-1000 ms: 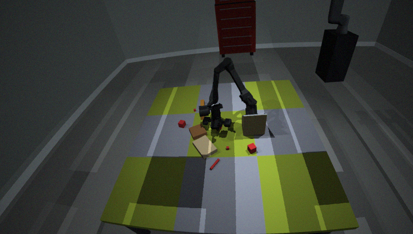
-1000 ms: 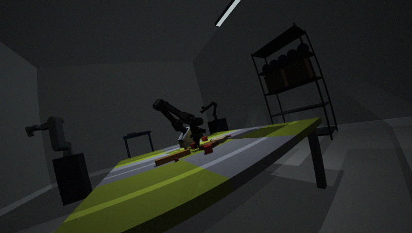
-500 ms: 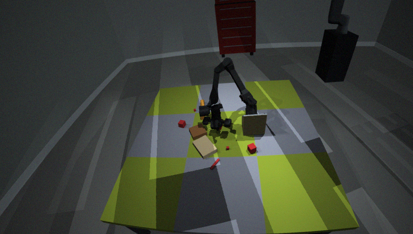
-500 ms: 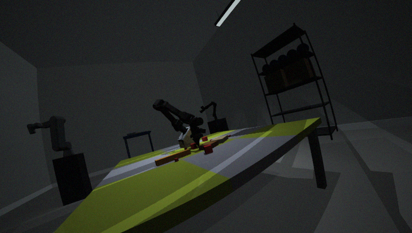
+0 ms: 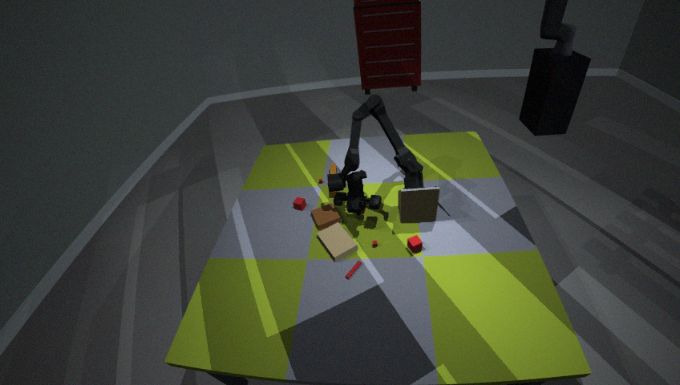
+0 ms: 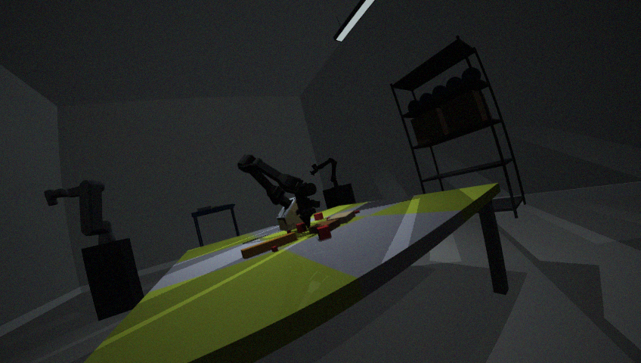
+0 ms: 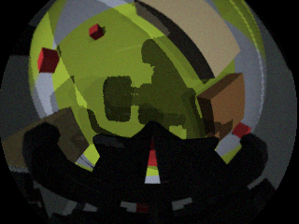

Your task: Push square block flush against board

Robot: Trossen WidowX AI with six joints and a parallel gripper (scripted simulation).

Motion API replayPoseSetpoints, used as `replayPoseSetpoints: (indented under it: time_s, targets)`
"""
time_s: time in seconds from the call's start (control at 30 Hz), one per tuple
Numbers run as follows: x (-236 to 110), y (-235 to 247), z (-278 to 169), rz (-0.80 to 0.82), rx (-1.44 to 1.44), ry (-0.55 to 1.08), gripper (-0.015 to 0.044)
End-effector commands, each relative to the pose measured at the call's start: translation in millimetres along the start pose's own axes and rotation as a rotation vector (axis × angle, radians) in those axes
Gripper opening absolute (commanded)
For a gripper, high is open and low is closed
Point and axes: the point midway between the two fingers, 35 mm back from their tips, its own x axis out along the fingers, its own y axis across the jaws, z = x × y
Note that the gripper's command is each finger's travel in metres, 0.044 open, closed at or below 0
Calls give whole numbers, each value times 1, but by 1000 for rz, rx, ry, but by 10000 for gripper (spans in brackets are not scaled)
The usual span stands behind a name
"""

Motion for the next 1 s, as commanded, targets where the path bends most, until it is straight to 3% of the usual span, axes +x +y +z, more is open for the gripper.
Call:
replayPoseSetpoints:
  time_s: [0.0, 0.97]
  targets:
    - [0, 0, -1, -3, -5, 4, 0]
    - [0, -1, 36, -3, -5, 1, 0]
